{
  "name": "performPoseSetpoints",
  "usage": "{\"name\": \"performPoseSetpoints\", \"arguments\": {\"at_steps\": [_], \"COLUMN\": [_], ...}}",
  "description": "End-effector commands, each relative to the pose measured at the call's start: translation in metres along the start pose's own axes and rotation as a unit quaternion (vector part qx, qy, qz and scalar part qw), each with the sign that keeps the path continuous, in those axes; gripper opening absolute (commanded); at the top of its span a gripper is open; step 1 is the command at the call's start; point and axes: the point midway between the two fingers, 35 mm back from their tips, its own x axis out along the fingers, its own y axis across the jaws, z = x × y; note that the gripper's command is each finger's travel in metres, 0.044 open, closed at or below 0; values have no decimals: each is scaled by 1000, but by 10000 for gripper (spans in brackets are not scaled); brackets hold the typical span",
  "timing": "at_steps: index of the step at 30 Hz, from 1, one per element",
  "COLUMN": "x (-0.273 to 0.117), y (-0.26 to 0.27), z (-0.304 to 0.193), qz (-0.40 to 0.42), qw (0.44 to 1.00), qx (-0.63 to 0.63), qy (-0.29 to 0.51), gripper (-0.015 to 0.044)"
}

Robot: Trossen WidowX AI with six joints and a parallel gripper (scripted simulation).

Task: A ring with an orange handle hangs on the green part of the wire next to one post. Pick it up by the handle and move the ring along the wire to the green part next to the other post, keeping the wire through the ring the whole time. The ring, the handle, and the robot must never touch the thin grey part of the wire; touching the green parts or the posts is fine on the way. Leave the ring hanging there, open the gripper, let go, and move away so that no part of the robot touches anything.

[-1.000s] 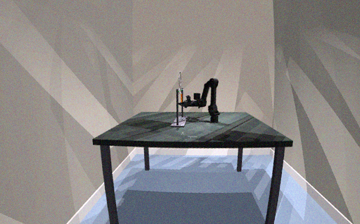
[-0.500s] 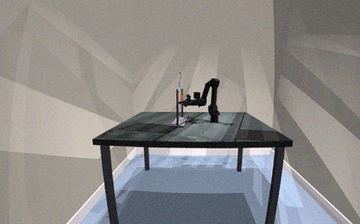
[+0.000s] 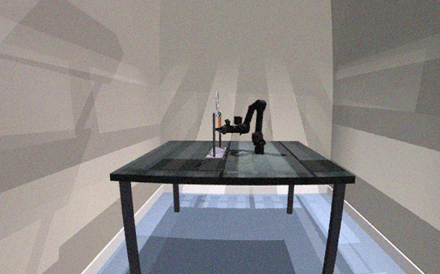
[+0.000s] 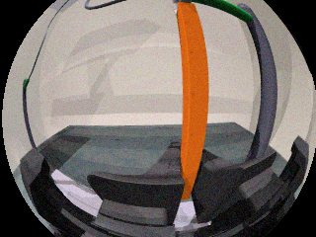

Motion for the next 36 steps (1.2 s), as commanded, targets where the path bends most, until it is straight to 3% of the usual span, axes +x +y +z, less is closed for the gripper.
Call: {"name": "performPoseSetpoints", "arguments": {"at_steps": [1, 36], "x": [0, 1], "y": [5, 53], "z": [-2, 0], "qz": [0, 3], "qw": [1000, 998], "qx": [4, 65], "qy": [2, 2], "gripper": [-150, -150]}}
